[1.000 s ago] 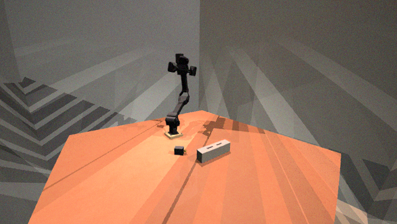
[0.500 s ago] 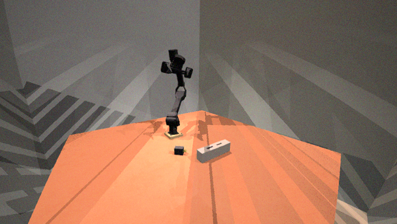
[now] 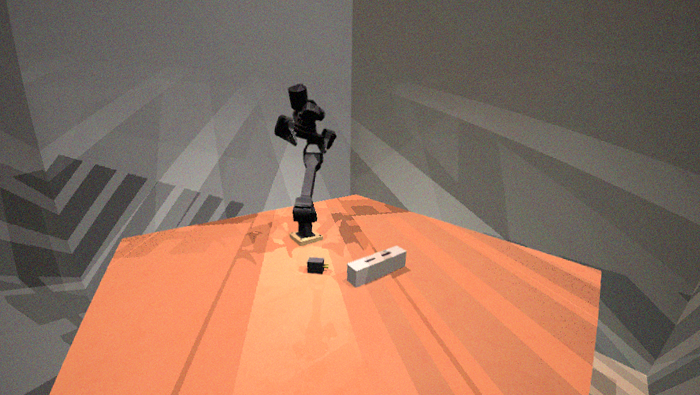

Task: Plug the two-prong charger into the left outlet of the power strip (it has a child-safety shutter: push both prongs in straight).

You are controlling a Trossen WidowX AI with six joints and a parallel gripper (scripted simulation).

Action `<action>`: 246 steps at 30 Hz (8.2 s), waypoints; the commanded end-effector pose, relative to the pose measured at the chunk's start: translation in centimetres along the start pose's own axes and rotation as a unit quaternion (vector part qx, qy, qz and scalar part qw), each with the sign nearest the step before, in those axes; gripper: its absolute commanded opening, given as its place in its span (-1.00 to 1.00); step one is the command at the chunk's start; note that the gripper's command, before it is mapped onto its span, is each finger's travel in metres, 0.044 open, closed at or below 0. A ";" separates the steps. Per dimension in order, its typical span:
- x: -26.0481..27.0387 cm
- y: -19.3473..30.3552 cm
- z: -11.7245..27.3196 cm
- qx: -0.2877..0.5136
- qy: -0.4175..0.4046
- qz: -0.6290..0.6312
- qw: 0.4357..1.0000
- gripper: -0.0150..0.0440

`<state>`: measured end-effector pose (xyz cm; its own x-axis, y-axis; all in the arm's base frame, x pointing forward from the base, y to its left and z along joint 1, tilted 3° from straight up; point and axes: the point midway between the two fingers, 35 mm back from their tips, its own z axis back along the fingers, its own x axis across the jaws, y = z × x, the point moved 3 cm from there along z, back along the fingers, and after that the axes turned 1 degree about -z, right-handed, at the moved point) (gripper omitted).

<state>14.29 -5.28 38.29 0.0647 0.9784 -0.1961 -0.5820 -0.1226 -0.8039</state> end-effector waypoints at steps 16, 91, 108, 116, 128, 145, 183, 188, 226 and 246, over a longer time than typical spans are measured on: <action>-0.9 2.9 -9.6 0.140 -0.074 0.099 0.982 1.00; 5.4 19.6 -25.2 0.388 -0.292 0.366 0.794 1.00; 6.1 21.7 -26.6 0.388 -0.292 0.366 0.794 1.00; 6.0 21.4 -26.5 0.385 -0.293 0.367 0.795 0.47; 6.0 21.4 -26.5 0.385 -0.293 0.367 0.795 -0.20; 4.6 17.0 -23.2 0.388 -0.292 0.366 0.794 -0.49; 10.9 16.5 -24.1 0.420 -0.241 0.241 0.841 -0.49; 11.9 16.5 -24.1 0.425 -0.234 0.223 0.846 -0.49; 18.8 17.1 -23.3 0.459 -0.177 0.082 0.867 -0.49; 22.2 17.9 -22.2 0.477 -0.144 0.007 0.867 -0.49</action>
<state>23.59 9.95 7.25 -0.0981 0.9939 0.0495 -0.9937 -0.1006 0.0489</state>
